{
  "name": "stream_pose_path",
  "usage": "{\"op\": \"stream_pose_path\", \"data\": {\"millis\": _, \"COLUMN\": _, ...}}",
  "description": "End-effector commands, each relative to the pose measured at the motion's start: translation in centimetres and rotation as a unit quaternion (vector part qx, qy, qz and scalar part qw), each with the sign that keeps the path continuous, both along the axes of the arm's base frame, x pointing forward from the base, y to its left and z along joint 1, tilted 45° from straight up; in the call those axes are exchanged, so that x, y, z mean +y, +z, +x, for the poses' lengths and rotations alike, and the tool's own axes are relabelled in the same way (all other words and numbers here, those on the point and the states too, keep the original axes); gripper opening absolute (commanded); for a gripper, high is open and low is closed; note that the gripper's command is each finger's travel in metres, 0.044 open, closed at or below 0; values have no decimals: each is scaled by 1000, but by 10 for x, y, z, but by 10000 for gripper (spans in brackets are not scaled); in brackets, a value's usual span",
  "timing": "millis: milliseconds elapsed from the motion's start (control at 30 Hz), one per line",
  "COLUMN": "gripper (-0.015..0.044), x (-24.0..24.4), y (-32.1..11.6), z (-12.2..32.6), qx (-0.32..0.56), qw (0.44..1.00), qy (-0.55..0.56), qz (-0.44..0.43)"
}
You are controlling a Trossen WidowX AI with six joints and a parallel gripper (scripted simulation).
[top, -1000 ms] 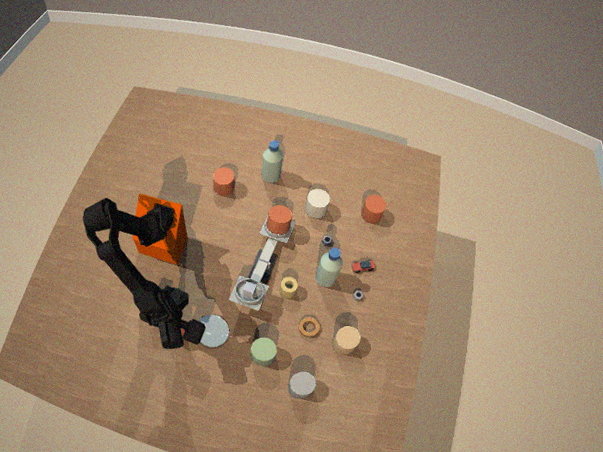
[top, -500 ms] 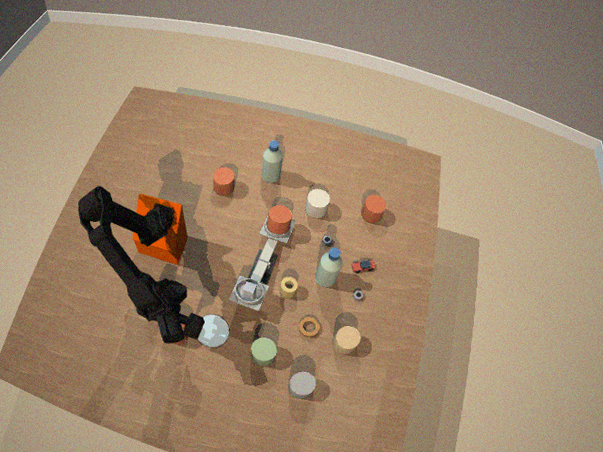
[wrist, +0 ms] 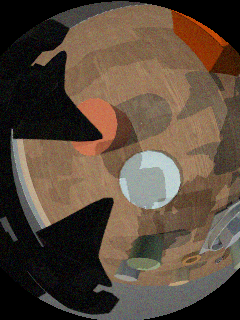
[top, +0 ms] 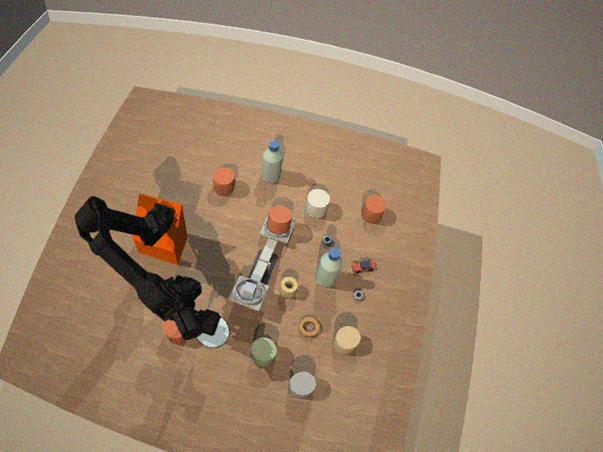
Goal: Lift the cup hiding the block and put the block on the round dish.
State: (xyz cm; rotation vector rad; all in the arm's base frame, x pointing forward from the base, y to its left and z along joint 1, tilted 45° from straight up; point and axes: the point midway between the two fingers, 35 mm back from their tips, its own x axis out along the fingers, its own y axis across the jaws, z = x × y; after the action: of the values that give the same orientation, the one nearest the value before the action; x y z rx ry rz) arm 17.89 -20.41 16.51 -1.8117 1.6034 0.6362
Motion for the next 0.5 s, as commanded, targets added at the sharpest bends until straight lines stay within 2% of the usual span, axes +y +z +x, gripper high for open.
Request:
{"op": "stream_pose_path", "data": {"millis": 0, "gripper": 260, "x": 22, "y": -15, "z": 37, "qx": 7, "qw": 1000, "qy": -7, "qz": 27}}
{"op": "stream_pose_path", "data": {"millis": 267, "gripper": 260, "x": 97, "y": -54, "z": 105, "qx": 29, "qw": 999, "qy": -30, "qz": 24}}
{"op": "stream_pose_path", "data": {"millis": 467, "gripper": 260, "x": 144, "y": -76, "z": 128, "qx": 33, "qw": 999, "qy": -29, "qz": -9}}
